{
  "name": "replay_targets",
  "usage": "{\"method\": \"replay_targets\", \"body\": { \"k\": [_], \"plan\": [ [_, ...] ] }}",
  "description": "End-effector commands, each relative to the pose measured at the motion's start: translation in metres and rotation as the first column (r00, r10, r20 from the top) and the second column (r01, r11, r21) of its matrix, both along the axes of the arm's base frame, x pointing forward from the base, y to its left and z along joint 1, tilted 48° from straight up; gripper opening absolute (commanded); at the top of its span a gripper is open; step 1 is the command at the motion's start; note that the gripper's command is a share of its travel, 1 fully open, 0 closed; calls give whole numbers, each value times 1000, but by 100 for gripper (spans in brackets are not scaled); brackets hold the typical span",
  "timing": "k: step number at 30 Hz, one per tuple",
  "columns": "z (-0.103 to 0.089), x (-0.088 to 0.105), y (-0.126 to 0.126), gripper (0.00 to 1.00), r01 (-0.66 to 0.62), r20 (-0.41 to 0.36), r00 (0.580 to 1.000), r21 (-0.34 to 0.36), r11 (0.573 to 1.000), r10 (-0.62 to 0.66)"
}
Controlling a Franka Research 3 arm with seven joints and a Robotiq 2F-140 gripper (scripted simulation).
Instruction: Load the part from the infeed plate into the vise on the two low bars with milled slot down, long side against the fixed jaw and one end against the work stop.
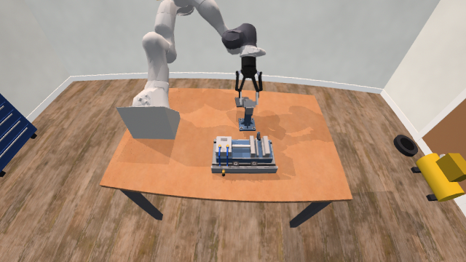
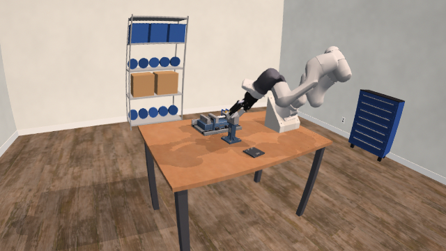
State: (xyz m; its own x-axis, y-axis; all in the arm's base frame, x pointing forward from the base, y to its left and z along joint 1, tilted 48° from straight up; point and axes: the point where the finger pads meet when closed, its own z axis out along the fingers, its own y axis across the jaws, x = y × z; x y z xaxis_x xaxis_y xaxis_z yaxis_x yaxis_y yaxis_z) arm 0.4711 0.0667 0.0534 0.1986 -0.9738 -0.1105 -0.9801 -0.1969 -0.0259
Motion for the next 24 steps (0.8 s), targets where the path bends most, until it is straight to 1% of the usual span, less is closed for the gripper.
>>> {"method": "replay_targets", "body": {
  "k": [1,24],
  "plan": [
    [1,1,-1,51,49,2,999,-18,999,-49],
    [1,1,-1,51,50,8,999,-46,998,-50]
  ]
}}
